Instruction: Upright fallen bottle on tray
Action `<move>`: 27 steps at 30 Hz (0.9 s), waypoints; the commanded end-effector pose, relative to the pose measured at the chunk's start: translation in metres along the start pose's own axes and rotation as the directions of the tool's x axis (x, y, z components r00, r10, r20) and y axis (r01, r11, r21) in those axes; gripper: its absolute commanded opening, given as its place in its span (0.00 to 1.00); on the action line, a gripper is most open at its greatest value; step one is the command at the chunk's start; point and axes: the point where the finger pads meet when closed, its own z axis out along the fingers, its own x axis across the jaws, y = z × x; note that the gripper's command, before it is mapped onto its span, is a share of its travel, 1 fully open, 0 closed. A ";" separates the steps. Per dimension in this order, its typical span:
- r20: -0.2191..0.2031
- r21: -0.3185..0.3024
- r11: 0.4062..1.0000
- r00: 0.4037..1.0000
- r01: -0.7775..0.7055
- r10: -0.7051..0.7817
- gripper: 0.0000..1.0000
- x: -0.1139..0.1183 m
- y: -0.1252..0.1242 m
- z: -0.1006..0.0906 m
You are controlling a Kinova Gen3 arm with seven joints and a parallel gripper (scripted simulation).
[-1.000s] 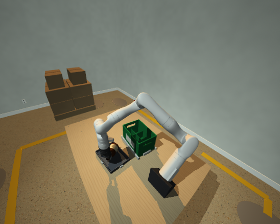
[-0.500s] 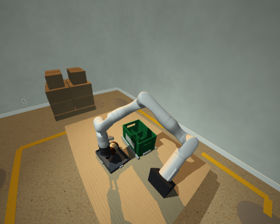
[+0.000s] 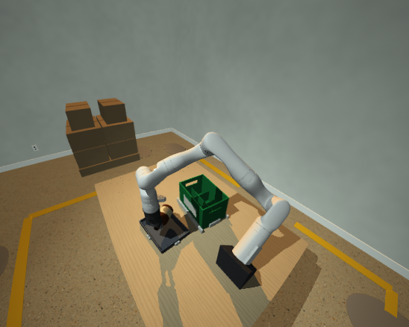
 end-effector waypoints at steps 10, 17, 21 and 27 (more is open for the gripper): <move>0.008 -0.001 1.000 1.000 -0.001 0.001 0.00 -0.002 0.000 -0.022; 0.008 -0.001 1.000 1.000 -0.001 0.001 0.00 -0.002 0.000 -0.033; 0.008 -0.001 1.000 1.000 -0.001 0.001 0.00 -0.002 0.000 -0.041; 0.008 -0.001 1.000 1.000 -0.001 0.001 0.00 -0.002 0.000 -0.050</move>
